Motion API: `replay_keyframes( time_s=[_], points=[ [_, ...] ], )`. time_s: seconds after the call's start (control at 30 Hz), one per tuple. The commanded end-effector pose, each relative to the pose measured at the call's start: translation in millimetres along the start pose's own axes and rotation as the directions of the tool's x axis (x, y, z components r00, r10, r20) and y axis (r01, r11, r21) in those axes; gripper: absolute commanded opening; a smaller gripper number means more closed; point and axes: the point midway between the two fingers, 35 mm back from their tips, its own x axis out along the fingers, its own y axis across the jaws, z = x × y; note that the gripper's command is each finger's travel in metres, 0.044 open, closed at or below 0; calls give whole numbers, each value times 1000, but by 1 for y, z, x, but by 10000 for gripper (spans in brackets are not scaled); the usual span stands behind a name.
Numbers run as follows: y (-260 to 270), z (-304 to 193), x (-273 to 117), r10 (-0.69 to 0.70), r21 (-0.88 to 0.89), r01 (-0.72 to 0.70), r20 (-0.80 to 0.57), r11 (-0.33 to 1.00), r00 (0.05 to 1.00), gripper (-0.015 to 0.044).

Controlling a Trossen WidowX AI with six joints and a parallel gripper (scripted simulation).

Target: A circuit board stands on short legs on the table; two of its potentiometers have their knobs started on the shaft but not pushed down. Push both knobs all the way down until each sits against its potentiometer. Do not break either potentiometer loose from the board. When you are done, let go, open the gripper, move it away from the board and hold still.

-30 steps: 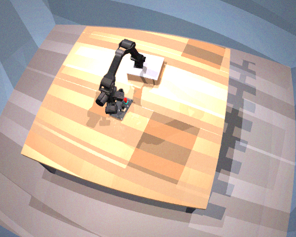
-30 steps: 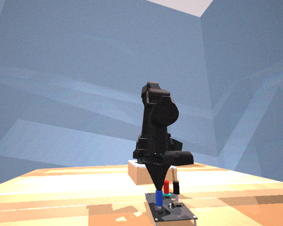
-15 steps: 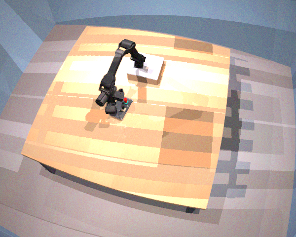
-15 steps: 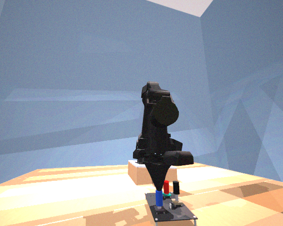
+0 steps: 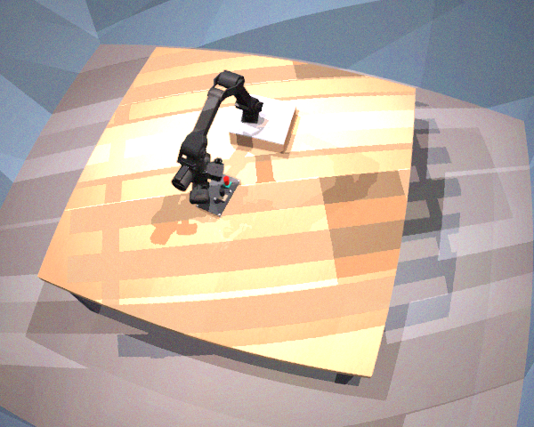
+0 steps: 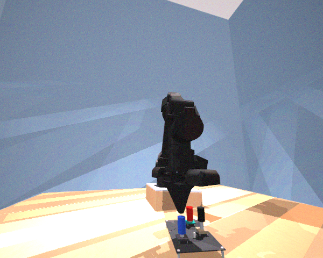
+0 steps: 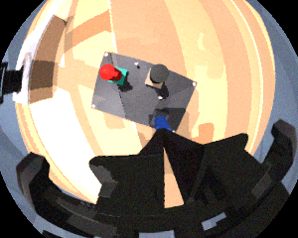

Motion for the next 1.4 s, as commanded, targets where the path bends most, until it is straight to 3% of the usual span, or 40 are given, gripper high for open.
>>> replay_keyframes(
  time_s=[0.0,0.07,0.4,0.63,0.9,1.37],
  points=[
    [-3,-1,-9,-14,0,14,-10,1000,1000,0],
    [-3,-1,-9,-14,0,14,-10,1000,1000,0],
    [6,4,-6,-2,0,2,-1,1000,1000,263],
    [74,48,-30,-1,1,1,-1,1000,1000,440],
    [151,92,-25,0,1,0,-1,1000,1000,440],
    [153,93,-25,0,1,0,-1,1000,1000,440]
  ],
)
